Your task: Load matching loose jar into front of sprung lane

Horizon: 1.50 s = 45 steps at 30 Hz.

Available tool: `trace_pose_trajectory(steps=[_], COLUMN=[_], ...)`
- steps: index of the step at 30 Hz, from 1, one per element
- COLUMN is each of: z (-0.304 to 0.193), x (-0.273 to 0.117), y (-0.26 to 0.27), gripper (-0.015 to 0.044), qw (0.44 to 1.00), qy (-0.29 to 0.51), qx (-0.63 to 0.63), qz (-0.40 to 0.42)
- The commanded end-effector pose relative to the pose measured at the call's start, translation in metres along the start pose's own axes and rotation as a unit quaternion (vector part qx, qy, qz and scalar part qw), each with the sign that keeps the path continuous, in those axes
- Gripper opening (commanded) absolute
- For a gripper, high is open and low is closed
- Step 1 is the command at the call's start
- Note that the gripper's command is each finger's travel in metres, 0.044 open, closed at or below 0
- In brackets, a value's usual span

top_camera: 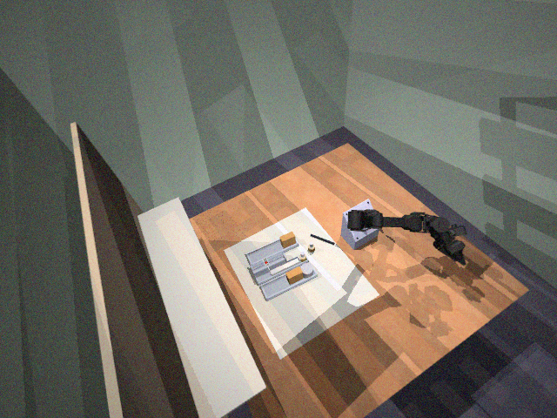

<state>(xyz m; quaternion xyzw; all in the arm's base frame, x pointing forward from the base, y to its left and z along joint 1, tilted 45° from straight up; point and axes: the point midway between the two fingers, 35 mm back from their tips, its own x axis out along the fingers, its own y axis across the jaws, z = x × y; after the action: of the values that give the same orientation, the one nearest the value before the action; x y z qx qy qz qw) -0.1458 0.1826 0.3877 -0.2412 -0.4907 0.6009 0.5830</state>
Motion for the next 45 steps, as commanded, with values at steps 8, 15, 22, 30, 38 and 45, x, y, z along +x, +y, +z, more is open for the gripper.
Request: trace_pose_trajectory(steps=[8,15,22,30,38,45], z=[-0.023,-0.088,-0.185,-0.316,-0.433,-0.501], x=[0.034,0.08,0.103,0.08,0.003,-0.097], y=[0.012,0.031,0.044,0.052,0.053,0.057], gripper=[0.044,0.044,0.044,0.044,0.044,0.044], qw=[0.998,0.985,0.956,0.899,0.811,0.707], qy=[0.049,0.144,0.262,0.411,0.554,0.654], qx=[-0.032,-0.082,-0.099,-0.047,0.071,0.221], qz=[0.003,0.035,0.088,0.147,0.173,0.156])
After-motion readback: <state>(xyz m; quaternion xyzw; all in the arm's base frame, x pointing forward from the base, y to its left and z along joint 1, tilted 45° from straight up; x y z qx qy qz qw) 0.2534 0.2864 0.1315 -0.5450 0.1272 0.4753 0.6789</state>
